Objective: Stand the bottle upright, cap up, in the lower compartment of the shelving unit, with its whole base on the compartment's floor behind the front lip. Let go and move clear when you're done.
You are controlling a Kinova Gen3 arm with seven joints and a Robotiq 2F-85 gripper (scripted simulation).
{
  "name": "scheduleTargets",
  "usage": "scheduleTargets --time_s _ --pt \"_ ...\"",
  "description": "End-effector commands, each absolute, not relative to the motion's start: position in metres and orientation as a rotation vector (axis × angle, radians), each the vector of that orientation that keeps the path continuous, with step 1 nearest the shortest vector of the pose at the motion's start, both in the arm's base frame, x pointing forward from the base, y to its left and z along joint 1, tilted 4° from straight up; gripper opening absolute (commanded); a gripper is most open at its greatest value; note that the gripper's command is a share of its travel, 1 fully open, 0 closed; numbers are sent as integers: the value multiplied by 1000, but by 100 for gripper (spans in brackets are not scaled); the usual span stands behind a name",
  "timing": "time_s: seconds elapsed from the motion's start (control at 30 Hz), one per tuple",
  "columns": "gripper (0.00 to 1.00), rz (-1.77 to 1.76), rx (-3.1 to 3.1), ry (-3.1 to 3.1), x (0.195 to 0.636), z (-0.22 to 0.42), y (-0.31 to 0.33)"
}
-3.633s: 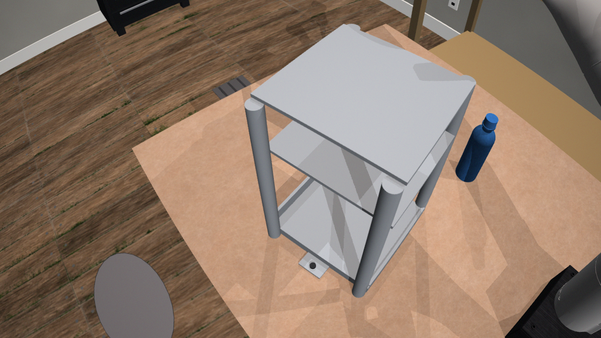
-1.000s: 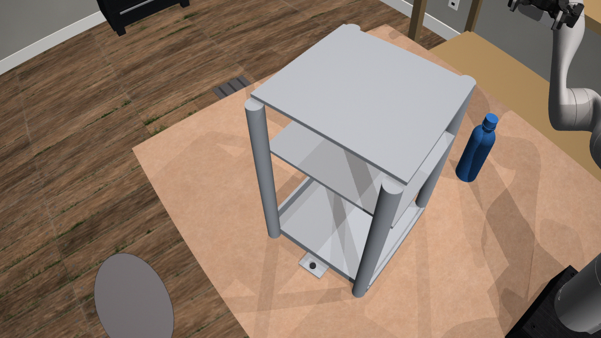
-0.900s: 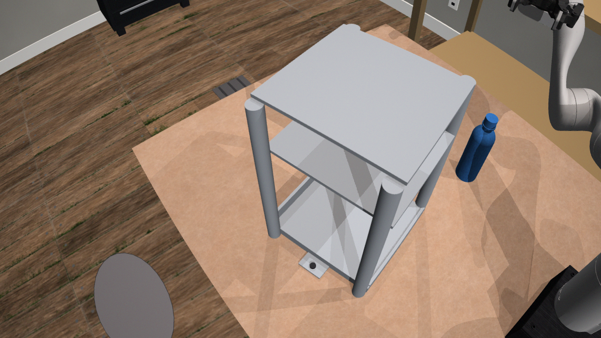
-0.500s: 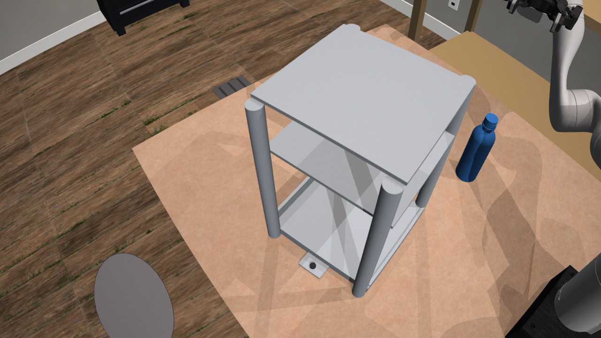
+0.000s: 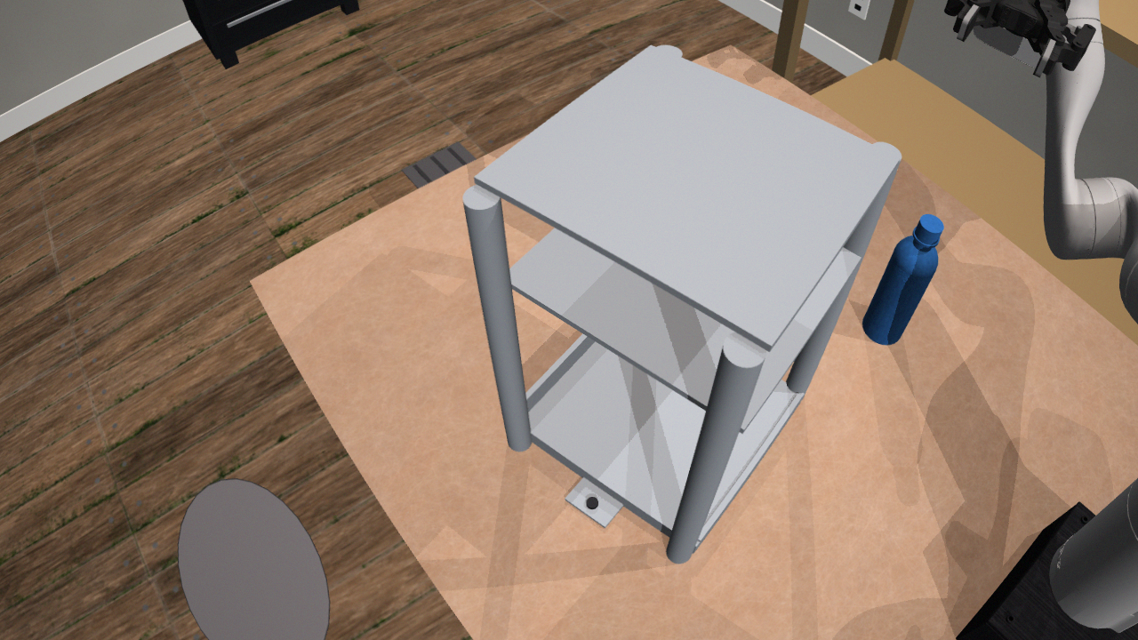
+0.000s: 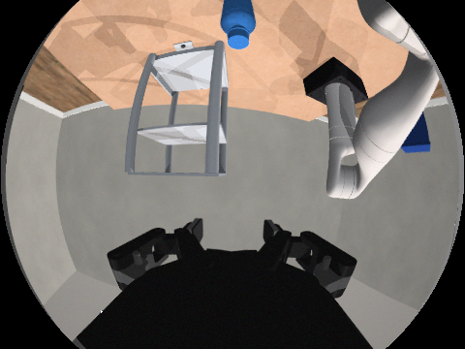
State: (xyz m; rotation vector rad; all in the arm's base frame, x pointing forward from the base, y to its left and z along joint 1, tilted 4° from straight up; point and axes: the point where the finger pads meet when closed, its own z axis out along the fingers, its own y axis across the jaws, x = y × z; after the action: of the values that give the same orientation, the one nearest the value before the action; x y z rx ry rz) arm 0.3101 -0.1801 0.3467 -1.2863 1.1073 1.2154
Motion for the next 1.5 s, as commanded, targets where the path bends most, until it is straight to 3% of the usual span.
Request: scheduleTargets --time_s 0.0,1.47 --pt "73 1207 -1298 1099 307 341 -181" --pt "73 1207 -1292 1100 314 267 -181"
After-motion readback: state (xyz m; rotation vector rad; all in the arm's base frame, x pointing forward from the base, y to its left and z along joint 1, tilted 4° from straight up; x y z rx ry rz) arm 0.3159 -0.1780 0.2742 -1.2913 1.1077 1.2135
